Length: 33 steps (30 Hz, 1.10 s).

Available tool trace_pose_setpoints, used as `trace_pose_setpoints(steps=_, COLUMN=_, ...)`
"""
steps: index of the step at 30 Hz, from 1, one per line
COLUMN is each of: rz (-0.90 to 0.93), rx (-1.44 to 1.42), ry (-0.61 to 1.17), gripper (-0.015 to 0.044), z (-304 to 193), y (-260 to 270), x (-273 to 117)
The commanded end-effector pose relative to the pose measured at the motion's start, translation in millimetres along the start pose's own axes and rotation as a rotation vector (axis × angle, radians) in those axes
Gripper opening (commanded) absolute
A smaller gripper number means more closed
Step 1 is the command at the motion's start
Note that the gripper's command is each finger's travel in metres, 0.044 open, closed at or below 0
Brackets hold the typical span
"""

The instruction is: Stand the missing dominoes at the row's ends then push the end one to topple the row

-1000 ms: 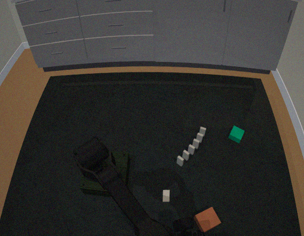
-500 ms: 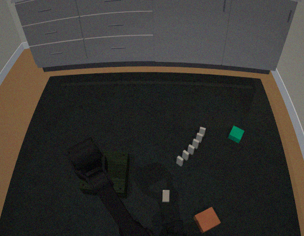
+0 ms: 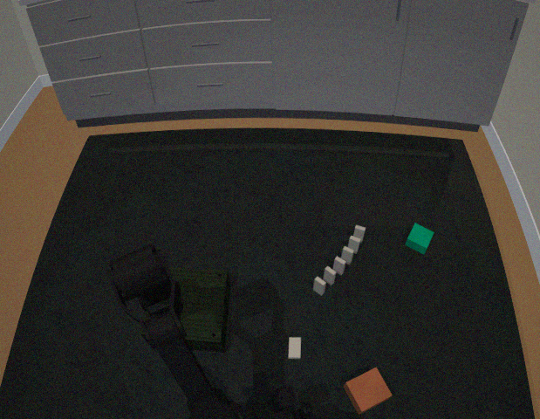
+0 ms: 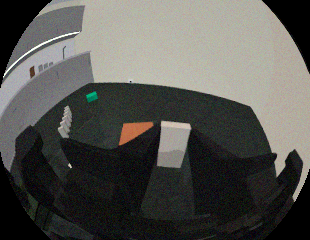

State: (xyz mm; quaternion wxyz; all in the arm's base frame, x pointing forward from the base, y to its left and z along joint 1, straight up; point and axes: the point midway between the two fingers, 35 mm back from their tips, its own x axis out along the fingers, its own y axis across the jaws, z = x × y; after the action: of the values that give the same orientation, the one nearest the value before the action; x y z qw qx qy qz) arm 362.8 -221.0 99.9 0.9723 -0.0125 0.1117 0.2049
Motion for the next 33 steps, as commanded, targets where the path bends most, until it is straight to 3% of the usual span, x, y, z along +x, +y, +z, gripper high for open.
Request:
trace_pose_setpoints(steps=1, rz=0.028, rx=-0.021, ry=-0.062, gripper=0.0107, z=1.0, y=11.2, x=-10.9)
trace_pose_setpoints(steps=7, rz=0.071, rx=-0.059, ry=-0.136, gripper=0.0107, z=0.8, y=27.4, x=-24.5)
trace_pose_setpoints(steps=26, rz=0.073, rx=-0.06, ry=-0.138, gripper=0.0107, z=0.2, y=27.8, x=-24.7)
trace_pose_setpoints(steps=33, rz=0.073, rx=-0.058, ry=-0.137, gripper=0.0107, z=-22.4, y=23.3, x=-16.5)
